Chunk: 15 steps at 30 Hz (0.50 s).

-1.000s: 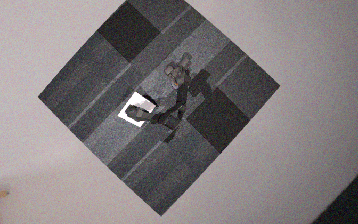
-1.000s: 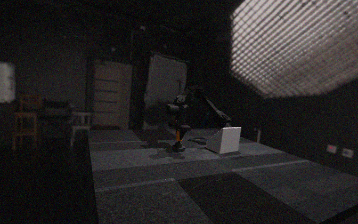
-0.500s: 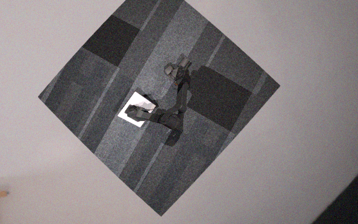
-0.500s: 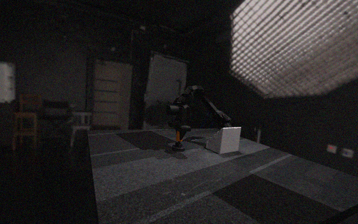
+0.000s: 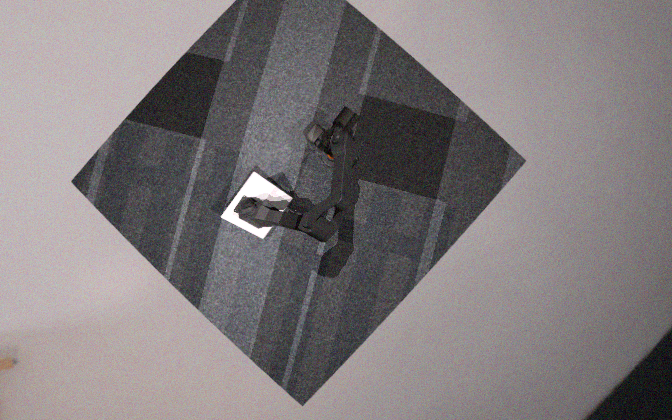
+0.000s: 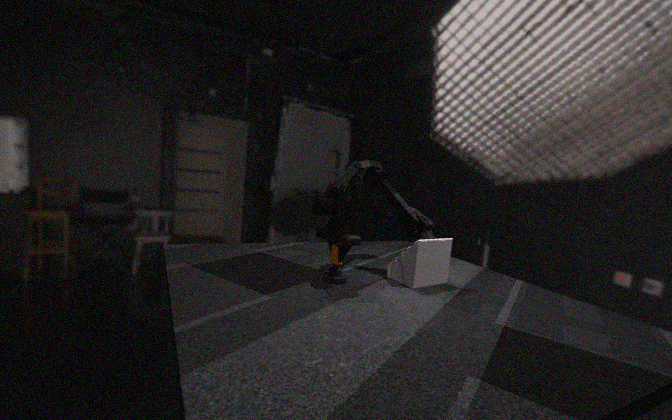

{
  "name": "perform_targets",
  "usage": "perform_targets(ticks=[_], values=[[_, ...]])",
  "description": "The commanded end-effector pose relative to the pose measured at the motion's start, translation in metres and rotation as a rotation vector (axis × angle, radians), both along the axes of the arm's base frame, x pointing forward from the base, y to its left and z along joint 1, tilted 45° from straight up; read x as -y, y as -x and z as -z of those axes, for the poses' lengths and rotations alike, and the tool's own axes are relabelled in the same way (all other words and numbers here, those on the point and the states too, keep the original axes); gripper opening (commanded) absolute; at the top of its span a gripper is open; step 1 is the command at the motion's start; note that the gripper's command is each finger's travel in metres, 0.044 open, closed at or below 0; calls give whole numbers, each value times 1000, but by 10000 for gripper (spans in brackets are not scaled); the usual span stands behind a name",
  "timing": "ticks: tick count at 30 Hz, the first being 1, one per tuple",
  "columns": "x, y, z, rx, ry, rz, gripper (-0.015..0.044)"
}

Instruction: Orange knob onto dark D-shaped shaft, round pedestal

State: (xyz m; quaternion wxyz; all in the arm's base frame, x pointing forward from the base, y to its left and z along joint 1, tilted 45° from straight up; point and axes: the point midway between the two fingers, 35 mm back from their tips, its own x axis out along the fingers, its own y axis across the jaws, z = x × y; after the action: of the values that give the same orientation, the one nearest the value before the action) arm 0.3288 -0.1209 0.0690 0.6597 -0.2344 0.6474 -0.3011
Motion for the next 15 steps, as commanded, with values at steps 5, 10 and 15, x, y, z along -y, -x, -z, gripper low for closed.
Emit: perform_targets(ticks=[5,10,15], values=[[2,-1,1,-36,1,-41,0],[2,0,2,-36,1,-41,0],[1,2,3,-36,1,-41,0]])
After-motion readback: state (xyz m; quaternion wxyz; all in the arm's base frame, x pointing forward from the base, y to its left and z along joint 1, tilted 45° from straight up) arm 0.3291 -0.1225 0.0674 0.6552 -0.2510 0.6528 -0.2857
